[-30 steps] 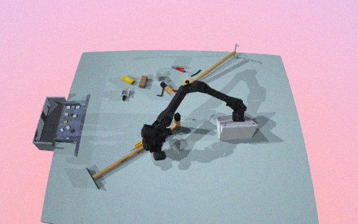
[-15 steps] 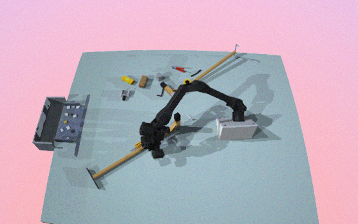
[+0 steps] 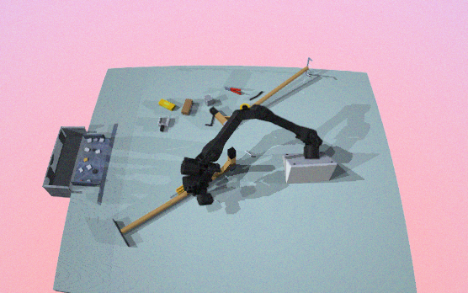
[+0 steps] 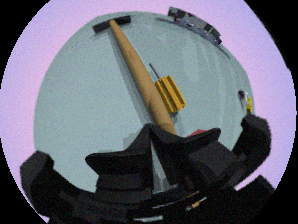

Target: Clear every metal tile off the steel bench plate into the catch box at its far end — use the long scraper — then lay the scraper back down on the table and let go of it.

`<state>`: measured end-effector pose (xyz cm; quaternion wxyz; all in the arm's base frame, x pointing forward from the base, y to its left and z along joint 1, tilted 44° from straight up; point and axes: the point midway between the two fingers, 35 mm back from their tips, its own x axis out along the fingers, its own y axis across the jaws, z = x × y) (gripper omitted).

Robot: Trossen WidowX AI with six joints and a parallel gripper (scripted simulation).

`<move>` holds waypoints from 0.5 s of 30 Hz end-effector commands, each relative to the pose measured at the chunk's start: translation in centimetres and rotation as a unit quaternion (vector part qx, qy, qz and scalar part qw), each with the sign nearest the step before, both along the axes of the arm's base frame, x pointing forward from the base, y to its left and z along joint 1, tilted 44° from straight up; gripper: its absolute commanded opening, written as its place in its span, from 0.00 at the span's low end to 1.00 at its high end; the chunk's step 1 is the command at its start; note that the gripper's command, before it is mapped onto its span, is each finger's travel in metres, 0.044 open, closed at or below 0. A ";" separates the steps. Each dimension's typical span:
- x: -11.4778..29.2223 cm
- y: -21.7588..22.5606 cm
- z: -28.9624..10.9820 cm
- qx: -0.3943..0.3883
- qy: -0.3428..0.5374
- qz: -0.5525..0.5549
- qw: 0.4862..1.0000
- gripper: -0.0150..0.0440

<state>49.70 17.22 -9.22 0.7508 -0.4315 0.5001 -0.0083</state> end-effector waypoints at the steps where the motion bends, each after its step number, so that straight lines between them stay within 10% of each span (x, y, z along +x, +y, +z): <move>1: 0.7 -0.3 0.6 0.002 -0.005 -0.001 1.000 0.25; 15: 1.6 -1.0 1.4 0.002 -0.005 -0.001 1.000 0.25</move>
